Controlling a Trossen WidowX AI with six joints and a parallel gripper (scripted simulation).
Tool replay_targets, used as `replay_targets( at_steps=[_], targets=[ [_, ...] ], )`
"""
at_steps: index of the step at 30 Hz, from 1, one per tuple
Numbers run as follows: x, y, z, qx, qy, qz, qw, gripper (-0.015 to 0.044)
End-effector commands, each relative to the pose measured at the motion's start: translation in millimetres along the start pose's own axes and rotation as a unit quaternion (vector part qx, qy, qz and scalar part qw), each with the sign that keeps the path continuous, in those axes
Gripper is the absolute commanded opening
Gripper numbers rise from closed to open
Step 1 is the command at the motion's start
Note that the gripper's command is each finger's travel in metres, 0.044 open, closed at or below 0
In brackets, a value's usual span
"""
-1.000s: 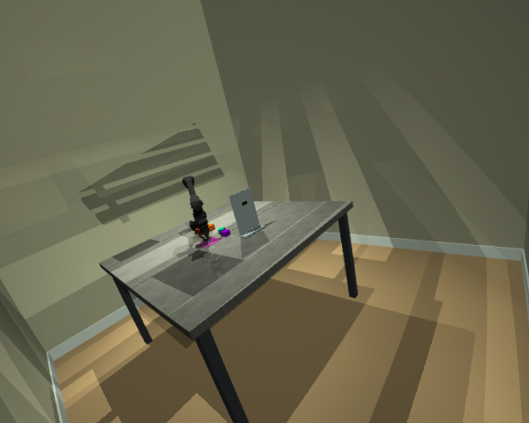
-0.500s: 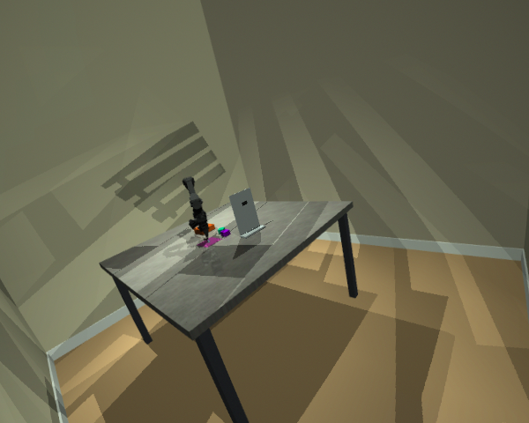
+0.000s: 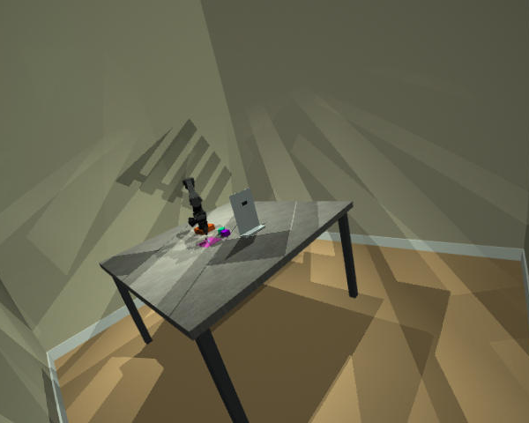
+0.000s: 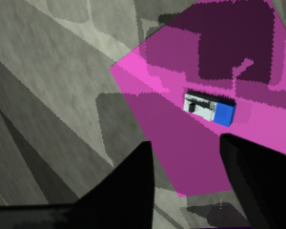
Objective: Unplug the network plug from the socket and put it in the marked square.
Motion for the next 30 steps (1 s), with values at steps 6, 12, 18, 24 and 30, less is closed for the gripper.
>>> replay_targets(
  at_steps=[6,12,18,24,30],
  targets=[
    [11.3,2.4,10.7,0.001,0.005,0.000,1.000,0.0156],
    [18.5,3.6,15.7,0.001,0.005,0.000,1.000,0.0156],
    [26.1,4.7,20.3,0.001,0.005,0.000,1.000,0.0156],
    [33.9,5.6,24.5,0.001,0.005,0.000,1.000,0.0156],
    [42.2,6.5,28.4,0.001,0.005,0.000,1.000,0.0156]
  ],
)
Point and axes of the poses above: the point midway between the two fingers, 35 mm back from their tips, its own x axis back along the fingers, its own z axis across the jaws, y = z × x, the point moved 10 cm from there along x, back along the fingers, and after that the axes turned 13 degrees about x, right-handed, at the moved point
